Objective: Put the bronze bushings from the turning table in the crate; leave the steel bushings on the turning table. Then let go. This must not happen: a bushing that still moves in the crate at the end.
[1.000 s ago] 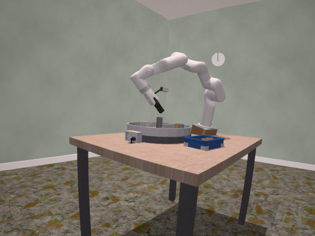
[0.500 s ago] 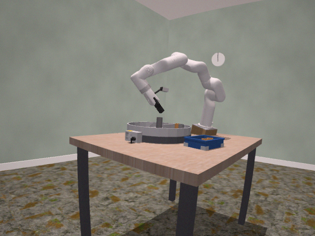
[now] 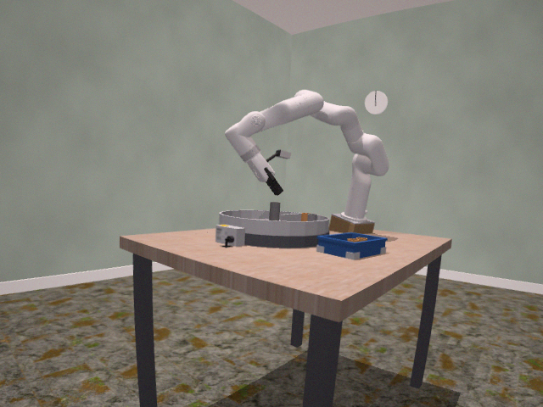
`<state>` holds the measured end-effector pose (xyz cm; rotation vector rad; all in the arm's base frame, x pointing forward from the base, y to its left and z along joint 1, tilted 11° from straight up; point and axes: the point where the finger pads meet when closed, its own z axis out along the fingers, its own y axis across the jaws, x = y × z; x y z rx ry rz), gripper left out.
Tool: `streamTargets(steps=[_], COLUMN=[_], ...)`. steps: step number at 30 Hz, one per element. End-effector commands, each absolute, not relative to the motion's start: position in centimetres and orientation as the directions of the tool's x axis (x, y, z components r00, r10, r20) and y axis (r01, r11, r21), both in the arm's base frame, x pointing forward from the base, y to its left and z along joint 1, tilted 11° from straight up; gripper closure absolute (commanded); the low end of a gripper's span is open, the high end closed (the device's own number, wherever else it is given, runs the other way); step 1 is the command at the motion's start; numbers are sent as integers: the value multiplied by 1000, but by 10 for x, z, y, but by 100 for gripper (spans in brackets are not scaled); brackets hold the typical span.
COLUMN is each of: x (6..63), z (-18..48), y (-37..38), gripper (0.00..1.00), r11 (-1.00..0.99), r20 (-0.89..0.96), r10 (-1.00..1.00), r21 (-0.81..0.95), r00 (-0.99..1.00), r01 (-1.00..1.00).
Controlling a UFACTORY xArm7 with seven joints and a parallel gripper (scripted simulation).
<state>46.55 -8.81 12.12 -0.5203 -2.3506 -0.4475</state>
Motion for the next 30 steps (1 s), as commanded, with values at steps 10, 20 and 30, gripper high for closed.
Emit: streamTargets(steps=[10,20,30], x=[462,430,374], z=[123,121,119], y=[-89,-91,-91], gripper=[90,90,90], r11=[851,764,595], r20=[681,703,731], r10=[260,355,480], r21=[174,162,136], r00=[-684,-617,-486], r01=[496,625,792])
